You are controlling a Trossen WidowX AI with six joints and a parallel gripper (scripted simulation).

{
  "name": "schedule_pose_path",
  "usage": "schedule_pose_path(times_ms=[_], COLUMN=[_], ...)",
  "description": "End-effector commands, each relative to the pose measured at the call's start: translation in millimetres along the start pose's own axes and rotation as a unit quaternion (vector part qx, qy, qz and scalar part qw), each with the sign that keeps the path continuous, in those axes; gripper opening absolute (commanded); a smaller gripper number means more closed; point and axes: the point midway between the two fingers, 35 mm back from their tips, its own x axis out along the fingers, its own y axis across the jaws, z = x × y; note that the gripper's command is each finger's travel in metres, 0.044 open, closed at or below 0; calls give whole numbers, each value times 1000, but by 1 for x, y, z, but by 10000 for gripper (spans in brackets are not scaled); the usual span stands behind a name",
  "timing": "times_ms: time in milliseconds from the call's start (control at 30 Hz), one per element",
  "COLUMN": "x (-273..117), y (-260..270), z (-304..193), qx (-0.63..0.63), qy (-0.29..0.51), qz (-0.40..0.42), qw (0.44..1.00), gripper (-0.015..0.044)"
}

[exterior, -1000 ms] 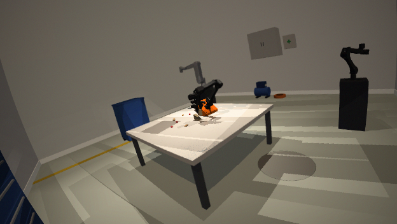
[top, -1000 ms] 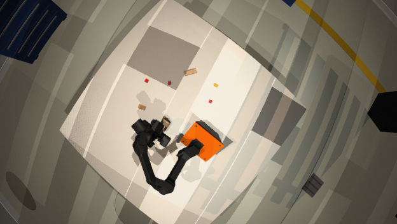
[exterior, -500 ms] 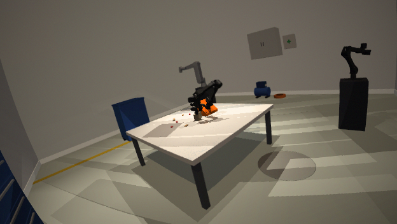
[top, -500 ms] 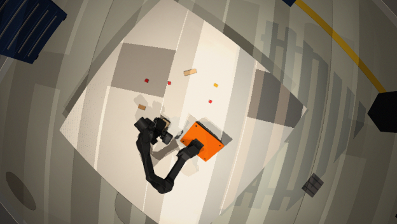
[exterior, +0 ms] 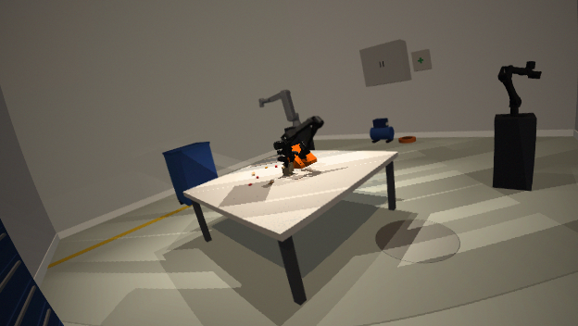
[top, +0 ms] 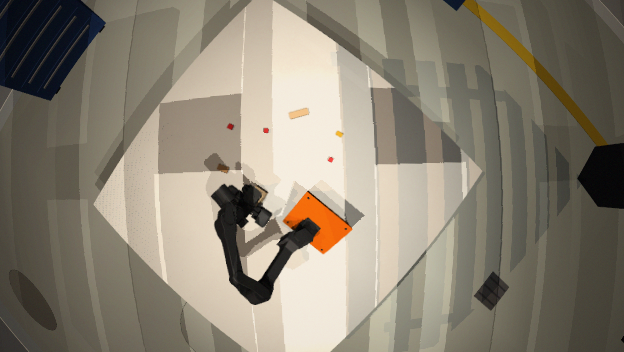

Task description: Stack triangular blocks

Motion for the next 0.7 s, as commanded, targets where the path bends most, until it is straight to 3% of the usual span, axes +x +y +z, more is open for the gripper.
schedule_pose_path(times_ms=[0,667], x=[0,9], y=[1,1], z=[0,2], qx=[3,3], qy=[2,2], qz=[2,3], qw=[1000,1000], gripper=[0,0])
